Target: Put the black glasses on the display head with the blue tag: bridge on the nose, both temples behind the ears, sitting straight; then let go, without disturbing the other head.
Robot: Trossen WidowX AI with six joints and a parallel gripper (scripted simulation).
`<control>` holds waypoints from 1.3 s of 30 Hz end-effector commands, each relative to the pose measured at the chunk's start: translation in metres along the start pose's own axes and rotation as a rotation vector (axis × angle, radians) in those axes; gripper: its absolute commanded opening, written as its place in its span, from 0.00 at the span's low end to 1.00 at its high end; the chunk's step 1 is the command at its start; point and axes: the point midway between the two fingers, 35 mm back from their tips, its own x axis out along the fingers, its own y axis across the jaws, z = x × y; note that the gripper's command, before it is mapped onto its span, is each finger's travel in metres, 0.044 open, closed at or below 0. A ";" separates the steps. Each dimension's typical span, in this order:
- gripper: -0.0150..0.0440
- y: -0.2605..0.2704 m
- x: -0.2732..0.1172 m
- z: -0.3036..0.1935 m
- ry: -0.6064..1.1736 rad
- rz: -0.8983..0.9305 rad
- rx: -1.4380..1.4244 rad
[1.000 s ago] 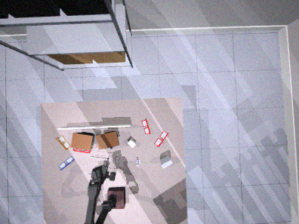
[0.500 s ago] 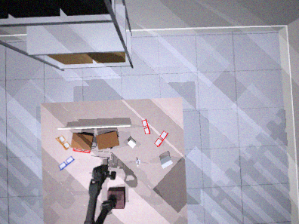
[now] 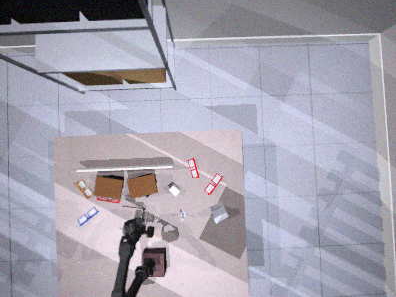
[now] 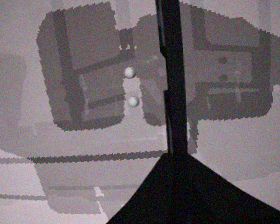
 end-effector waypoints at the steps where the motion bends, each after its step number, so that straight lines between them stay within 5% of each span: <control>1: 0.25 -0.001 0.004 0.000 -0.002 -0.004 0.004; 16: 0.25 -0.002 0.017 -0.003 -0.002 -0.004 0.004; 20: 0.43 -0.001 0.014 -0.003 0.000 0.000 0.000; 39: 0.44 0.006 0.009 -0.003 -0.001 -0.002 0.003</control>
